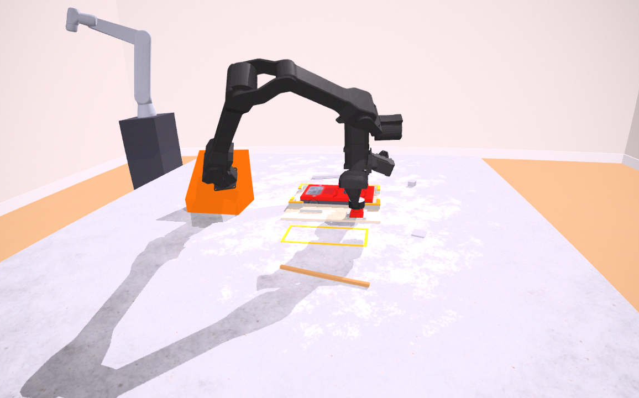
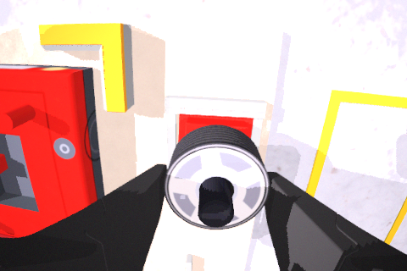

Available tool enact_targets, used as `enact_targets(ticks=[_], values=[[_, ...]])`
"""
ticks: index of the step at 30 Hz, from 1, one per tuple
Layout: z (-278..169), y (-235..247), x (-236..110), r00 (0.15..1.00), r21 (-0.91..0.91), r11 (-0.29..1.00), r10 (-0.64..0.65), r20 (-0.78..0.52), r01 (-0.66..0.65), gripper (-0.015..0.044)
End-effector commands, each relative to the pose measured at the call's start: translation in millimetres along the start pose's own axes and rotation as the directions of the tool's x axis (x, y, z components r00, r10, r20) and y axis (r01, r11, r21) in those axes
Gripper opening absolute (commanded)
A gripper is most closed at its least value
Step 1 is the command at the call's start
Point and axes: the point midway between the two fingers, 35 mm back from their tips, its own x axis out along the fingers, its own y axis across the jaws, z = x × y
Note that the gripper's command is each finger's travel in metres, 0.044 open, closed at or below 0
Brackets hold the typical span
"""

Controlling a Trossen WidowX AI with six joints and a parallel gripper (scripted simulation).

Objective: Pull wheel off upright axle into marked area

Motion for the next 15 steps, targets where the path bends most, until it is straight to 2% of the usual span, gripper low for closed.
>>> enact_targets(ticks=[1,3,15], values=[[0.1,-0.8,-1.0,1.0,0.003,1.0,-0.002,0.0,0.002,0.003],[0.1,-0.8,-1.7,1.0,0.002,1.0,-0.002,0.001,0.002,0.0],[0.3,-0.6,-5.6,1.0,0.001,1.0,-0.003,0.002,0.003,0.0]])
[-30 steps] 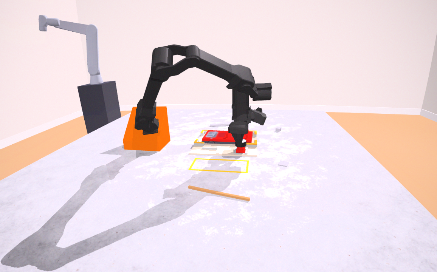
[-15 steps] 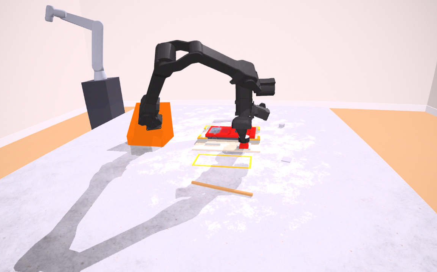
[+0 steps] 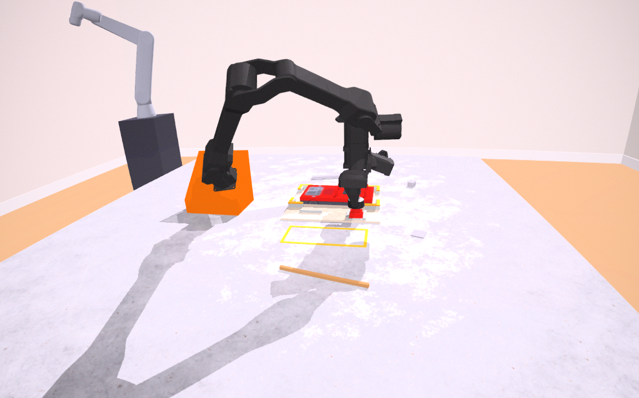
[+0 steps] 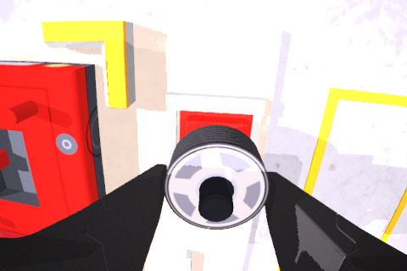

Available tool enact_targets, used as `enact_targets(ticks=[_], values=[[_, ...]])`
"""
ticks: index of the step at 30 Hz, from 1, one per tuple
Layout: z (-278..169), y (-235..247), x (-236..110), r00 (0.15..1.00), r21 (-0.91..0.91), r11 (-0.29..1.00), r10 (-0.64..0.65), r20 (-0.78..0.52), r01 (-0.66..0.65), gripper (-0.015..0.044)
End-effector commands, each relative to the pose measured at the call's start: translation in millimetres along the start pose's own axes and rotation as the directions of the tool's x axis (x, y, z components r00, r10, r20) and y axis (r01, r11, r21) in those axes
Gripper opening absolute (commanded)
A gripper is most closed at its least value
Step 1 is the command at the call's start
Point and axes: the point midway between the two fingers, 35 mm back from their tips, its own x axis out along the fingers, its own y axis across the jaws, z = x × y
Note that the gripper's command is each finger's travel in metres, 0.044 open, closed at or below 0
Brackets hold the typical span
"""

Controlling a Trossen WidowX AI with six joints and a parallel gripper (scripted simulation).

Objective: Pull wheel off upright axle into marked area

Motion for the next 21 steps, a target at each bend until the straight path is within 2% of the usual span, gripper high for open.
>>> enact_targets(ticks=[1,21], values=[[0.7,-0.4,-3.0,1.0,0.006,1.0,-0.001,0.005,0.0,0.0],[0.9,-0.2,-9.6,1.0,0.004,1.0,-0.001,0.006,0.001,0.0]])
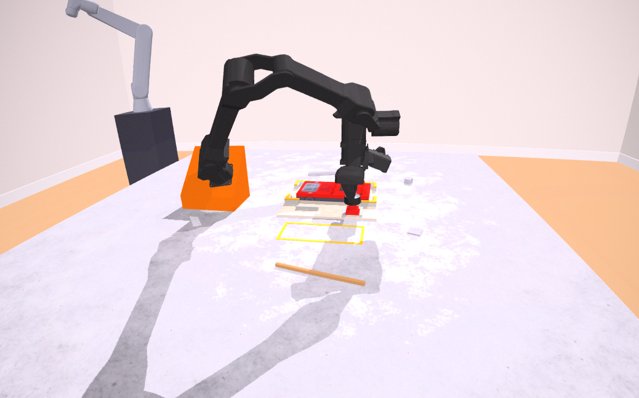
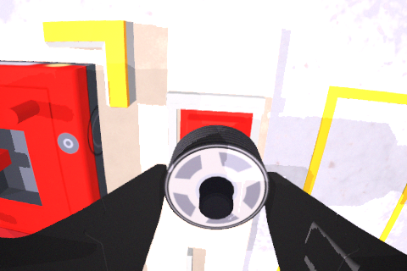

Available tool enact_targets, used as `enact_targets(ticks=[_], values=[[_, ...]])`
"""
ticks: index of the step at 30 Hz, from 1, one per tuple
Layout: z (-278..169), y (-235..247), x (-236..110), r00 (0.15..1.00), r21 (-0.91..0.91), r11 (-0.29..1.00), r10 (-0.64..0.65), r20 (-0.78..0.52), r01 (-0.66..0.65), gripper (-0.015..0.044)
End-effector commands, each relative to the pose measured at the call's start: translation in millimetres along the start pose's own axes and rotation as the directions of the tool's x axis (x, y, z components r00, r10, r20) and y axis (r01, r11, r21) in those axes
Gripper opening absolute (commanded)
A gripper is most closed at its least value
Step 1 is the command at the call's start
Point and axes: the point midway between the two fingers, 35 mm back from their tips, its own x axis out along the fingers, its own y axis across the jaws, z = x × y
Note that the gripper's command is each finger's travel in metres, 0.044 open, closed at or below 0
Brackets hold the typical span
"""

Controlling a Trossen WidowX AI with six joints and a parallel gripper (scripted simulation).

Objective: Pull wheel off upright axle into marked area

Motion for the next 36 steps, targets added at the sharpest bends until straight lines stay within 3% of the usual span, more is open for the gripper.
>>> enact_targets(ticks=[1,36], values=[[0.3,0.9,-7.2,1.0,-0.005,1.0,-0.002,0.009,0.002,0.0],[0.1,1.2,-18.7,1.0,-0.009,1.0,-0.003,0.012,0.003,0.0]])
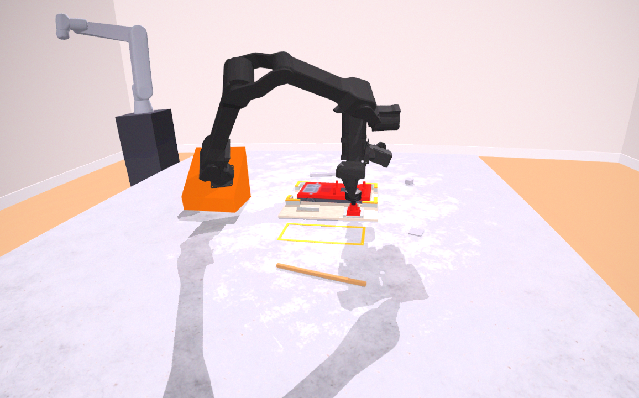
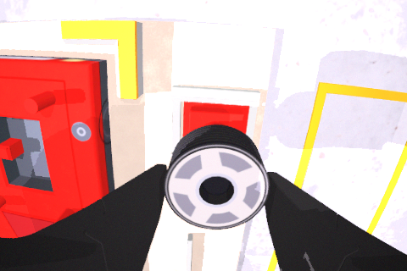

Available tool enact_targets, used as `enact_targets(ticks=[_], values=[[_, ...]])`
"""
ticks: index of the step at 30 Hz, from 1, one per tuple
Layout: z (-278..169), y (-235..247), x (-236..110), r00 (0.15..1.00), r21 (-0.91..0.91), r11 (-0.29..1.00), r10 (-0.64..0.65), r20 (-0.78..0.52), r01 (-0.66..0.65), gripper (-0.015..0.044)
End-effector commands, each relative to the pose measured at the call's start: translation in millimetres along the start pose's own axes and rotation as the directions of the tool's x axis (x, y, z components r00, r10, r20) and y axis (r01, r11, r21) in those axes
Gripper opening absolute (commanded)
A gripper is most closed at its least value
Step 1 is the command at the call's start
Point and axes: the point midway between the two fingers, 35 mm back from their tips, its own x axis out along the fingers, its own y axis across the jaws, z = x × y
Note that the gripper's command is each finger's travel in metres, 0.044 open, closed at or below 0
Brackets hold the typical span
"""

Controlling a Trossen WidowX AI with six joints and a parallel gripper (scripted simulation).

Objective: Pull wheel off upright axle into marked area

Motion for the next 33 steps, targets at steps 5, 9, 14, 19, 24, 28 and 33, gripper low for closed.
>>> enact_targets(ticks=[5,9,14,19,24,28,33], values=[[1.0,-0.4,-7.9,1.0,0.005,1.0,0.002,0.013,-0.002,0.0],[0.9,-0.4,-9.2,1.0,0.004,1.0,0.002,0.013,-0.002,0.0],[0.8,-0.3,-10.8,1.0,0.004,1.0,0.002,0.013,-0.002,0.0],[0.8,-0.3,-12.5,1.0,0.003,1.0,0.002,0.014,-0.002,0.0],[0.7,-0.3,-14.1,1.0,0.003,1.0,0.001,0.014,-0.001,0.0],[0.6,-0.3,-15.5,1.0,0.002,1.0,0.001,0.014,-0.001,0.0],[0.5,-0.3,-17.1,1.0,0.002,1.0,0.001,0.015,-0.001,0.0]])
